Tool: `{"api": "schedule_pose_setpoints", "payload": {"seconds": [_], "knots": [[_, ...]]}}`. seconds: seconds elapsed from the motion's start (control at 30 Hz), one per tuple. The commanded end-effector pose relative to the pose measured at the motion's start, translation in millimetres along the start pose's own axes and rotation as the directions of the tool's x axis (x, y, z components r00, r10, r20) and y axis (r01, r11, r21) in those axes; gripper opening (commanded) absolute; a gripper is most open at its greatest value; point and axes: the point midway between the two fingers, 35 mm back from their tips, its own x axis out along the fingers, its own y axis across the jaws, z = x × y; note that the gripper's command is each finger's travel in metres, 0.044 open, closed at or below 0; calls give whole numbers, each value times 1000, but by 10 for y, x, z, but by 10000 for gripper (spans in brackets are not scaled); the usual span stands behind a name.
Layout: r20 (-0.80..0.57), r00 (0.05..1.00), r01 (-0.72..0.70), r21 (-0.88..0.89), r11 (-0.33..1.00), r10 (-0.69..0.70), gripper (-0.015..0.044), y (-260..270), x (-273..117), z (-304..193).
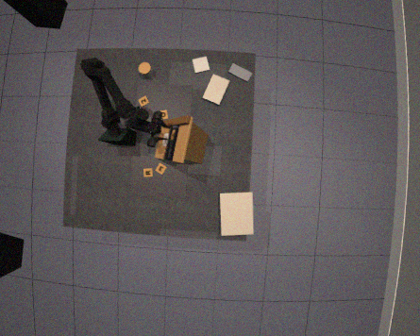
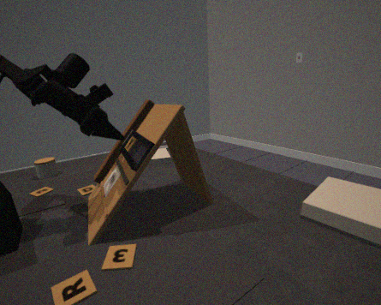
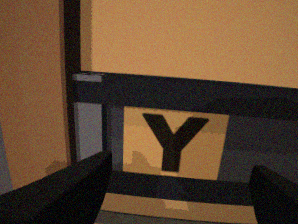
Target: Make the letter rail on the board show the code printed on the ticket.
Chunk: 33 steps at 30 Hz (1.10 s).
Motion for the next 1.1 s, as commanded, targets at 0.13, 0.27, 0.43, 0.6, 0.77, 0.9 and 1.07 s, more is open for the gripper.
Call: {"api": "schedule_pose_setpoints", "payload": {"seconds": [0.13, 0.27, 0.43, 0.6, 0.77, 0.9, 1.07], "knots": [[-1, 1000, -4, -3, 1000, 4, 295, 7, -60, -2], [-2, 1000, -4, -3, 1000, 4, 295, 10, -87, -2], [-2, 1000, -4, -3, 1000, 4, 295, 19, -119, -4], [0, 1000, 1, 0, 1000, -1, 242, 11, -114, -1], [0, 1000, 1, 0, 1000, -1, 111, 11, -114, -1], [0, 1000, 1, 0, 1000, -1, 6, 11, -114, -1], [0, 1000, 1, 0, 1000, -1, 0, 11, -114, -1]]}}
